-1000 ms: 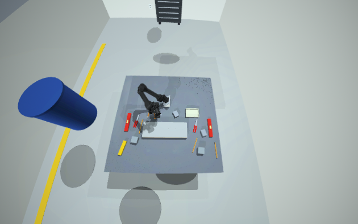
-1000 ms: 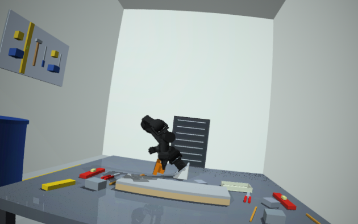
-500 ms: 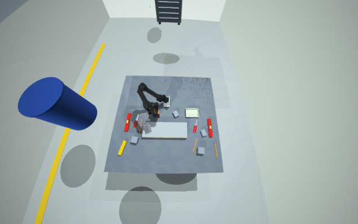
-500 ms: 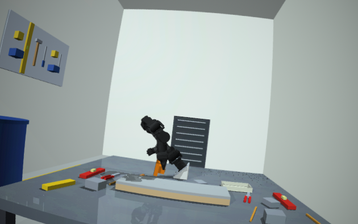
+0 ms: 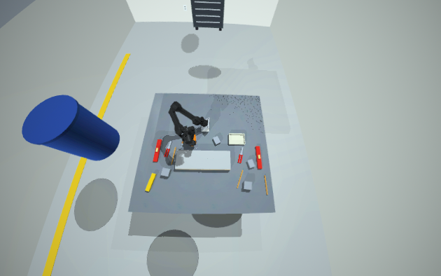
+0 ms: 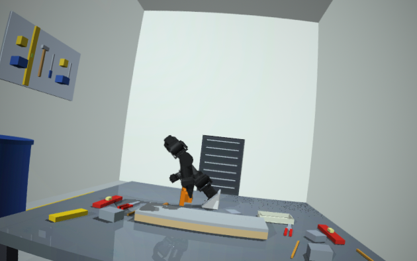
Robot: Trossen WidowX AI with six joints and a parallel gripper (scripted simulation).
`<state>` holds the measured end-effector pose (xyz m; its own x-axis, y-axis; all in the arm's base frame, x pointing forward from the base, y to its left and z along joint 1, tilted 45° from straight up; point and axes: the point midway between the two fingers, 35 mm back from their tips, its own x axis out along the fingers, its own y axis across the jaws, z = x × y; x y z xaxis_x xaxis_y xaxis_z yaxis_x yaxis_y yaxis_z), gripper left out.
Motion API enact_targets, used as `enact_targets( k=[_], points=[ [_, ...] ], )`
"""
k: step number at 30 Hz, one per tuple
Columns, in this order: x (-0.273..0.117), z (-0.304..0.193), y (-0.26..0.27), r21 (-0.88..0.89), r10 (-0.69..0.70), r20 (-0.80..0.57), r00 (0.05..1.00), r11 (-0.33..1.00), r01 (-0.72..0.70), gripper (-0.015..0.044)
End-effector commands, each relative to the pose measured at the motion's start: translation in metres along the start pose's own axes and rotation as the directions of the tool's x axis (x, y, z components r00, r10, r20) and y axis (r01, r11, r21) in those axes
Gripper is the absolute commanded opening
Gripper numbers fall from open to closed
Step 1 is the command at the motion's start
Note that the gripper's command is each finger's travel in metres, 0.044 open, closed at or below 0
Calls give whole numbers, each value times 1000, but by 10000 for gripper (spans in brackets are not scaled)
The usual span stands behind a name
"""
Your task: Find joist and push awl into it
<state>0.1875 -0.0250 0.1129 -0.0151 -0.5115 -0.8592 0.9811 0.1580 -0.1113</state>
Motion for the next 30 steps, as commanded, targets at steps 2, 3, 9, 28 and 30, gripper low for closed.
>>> enact_targets(
  k=[2, 3, 9, 28, 30],
  points=[
    [-2, 1, 1, 2, 10, -37, 999, 1000, -10, 0],
    [-2, 1, 1, 2, 10, -43, 999, 1000, -10, 0],
    [-2, 2, 1, 1, 11, -80, 997, 1000, -11, 0],
    [-2, 5, 1, 0, 13, -177, 984, 1000, -13, 0],
    [-2, 6, 1, 0, 12, -189, 982, 1000, -12, 0]
  ],
)
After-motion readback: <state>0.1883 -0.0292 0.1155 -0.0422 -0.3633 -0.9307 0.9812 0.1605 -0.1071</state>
